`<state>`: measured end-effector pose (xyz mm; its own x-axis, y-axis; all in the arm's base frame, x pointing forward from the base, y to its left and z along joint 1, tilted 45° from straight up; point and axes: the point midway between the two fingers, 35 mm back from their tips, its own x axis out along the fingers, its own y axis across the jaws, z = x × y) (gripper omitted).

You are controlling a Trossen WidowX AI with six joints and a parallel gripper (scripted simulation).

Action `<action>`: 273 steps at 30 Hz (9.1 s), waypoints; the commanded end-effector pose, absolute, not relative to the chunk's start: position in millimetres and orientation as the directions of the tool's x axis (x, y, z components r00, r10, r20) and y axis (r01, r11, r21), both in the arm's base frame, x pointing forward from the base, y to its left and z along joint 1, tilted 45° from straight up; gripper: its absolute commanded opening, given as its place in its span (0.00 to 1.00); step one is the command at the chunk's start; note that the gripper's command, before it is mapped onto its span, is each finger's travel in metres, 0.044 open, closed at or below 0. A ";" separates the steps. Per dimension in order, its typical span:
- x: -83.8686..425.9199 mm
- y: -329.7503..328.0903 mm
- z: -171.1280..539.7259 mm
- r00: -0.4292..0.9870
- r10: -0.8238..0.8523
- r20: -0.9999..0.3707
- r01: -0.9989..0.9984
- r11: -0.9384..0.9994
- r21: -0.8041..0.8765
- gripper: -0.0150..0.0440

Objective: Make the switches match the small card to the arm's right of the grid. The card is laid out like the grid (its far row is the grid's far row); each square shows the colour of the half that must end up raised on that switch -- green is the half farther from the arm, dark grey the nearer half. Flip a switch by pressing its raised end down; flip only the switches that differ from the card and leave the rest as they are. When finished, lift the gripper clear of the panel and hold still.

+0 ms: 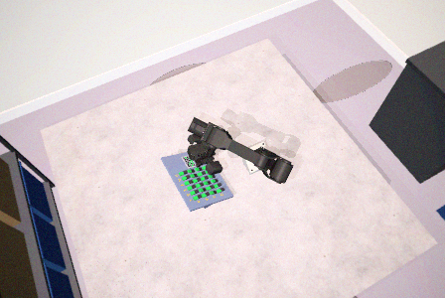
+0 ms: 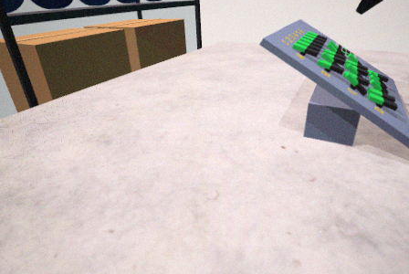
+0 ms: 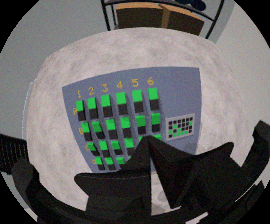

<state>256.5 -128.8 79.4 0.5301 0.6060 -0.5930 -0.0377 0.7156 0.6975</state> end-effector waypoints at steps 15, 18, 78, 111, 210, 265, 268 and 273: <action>279.5 -99.6 53.7 0.510 0.613 -0.603 -0.046 0.720 0.693 0.25; 281.9 -97.1 51.2 0.510 0.613 -0.603 -0.047 0.720 0.693 0.25; 288.7 -89.3 43.8 0.511 0.613 -0.602 -0.047 0.720 0.693 0.25; 239.9 -111.5 27.0 0.509 0.612 -0.606 -0.045 0.721 0.691 0.25; 173.8 -53.8 89.2 0.527 0.607 -0.595 -0.040 0.717 0.696 0.25; 197.6 -4.5 56.6 0.551 0.599 -0.581 -0.042 0.715 0.697 0.25; 197.8 -4.2 56.4 0.551 0.599 -0.581 -0.042 0.715 0.697 0.25; 198.2 -3.8 56.0 0.551 0.599 -0.581 -0.042 0.715 0.697 0.25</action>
<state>197.8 -4.4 55.9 0.5501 0.5980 -0.5829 -0.0434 0.7175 0.6952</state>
